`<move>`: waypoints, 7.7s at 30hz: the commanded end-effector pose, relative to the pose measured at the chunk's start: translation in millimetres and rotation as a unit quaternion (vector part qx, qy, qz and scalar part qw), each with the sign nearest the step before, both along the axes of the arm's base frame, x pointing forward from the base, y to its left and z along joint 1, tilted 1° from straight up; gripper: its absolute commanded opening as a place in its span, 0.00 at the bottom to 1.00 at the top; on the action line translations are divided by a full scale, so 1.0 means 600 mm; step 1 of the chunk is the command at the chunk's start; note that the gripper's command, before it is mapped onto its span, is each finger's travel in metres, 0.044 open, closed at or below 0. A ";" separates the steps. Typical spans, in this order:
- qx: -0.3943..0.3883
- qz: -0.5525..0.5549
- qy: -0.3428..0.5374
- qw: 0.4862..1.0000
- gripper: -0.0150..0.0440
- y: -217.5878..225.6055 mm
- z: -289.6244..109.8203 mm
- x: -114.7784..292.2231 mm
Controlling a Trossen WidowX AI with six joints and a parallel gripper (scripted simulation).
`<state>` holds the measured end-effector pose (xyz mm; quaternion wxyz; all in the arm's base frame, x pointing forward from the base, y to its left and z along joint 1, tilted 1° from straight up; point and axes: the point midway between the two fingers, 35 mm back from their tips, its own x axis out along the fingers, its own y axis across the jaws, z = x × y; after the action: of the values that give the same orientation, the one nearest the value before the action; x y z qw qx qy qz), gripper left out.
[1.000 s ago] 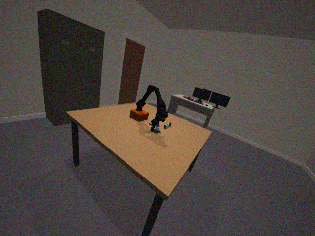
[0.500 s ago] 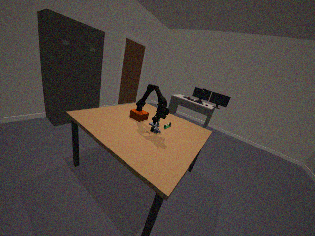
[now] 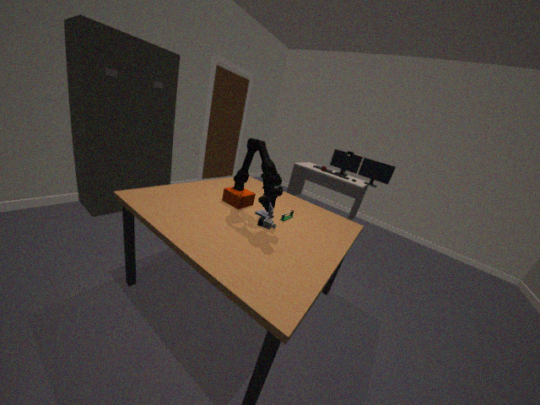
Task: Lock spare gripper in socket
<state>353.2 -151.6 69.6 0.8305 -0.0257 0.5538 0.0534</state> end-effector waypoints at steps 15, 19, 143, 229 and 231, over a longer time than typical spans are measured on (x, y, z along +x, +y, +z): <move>-0.002 0.009 -0.086 0.996 1.00 0.000 -0.024 0.004; -0.001 0.009 -0.085 0.996 1.00 0.001 -0.077 0.006; 0.144 -0.066 -0.011 0.987 0.25 0.041 -0.037 -0.074; 0.624 -0.394 0.239 0.631 0.25 0.198 0.012 -0.212; 0.624 -0.394 0.239 0.631 0.25 0.198 0.009 -0.209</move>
<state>223.3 -32.2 76.0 0.4292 0.7294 0.5297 0.0557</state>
